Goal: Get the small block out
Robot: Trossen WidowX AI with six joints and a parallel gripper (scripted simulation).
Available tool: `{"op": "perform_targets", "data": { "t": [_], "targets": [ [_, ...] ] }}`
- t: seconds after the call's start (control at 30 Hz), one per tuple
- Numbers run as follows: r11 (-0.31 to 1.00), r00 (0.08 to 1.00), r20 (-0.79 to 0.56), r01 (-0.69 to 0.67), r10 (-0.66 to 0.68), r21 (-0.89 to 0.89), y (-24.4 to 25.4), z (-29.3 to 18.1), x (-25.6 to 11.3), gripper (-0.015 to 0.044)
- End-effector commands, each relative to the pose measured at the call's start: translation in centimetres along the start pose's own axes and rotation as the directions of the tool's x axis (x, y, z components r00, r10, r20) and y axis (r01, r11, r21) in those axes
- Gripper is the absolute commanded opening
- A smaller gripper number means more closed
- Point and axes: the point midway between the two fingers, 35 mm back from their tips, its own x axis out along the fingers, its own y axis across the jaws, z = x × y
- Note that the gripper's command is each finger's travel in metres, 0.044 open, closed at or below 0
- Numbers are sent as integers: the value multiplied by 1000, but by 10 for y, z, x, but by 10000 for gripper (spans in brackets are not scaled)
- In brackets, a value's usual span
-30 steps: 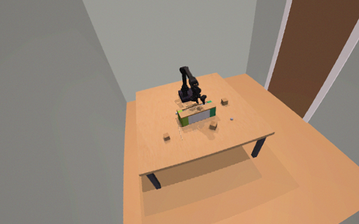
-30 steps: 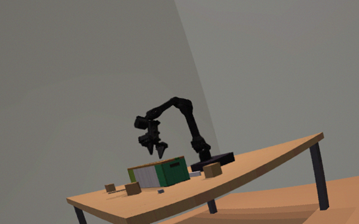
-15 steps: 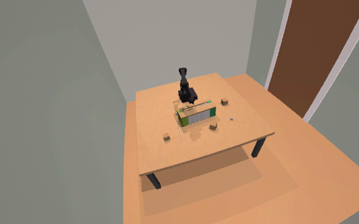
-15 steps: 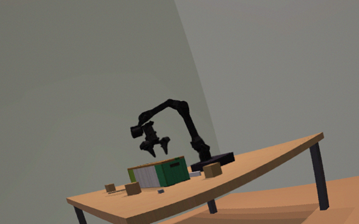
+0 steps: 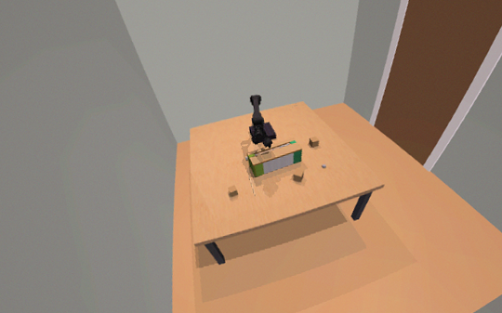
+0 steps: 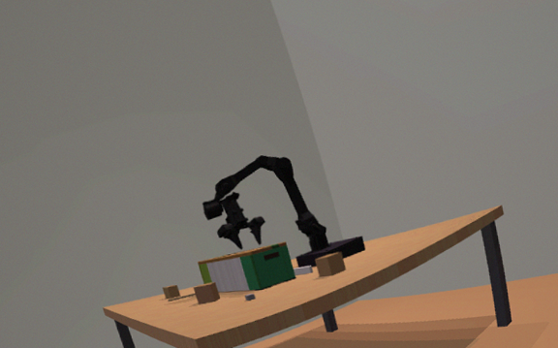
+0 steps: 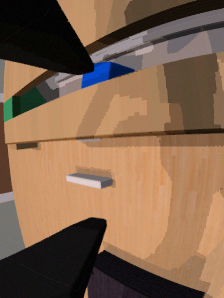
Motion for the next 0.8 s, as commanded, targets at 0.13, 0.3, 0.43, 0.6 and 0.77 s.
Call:
{"op": "perform_targets", "data": {
  "t": [0.13, 0.3, 0.43, 0.6, 0.77],
  "targets": [
    [1000, 1000, -4, -3, 3, 4, 2, 4, 13, 400],
    [1000, 1000, -4, -3, 3, 4, 2, 8, 20, 400],
    [1000, 1000, -4, -3, 3, 4, 2, 10, 26, 400],
    [1000, 1000, -4, -3, 3, 4, 3, 13, 34, 400],
    [1000, 1000, -5, -3, 3, 4, 2, 16, 42, 400]
  ]
}}
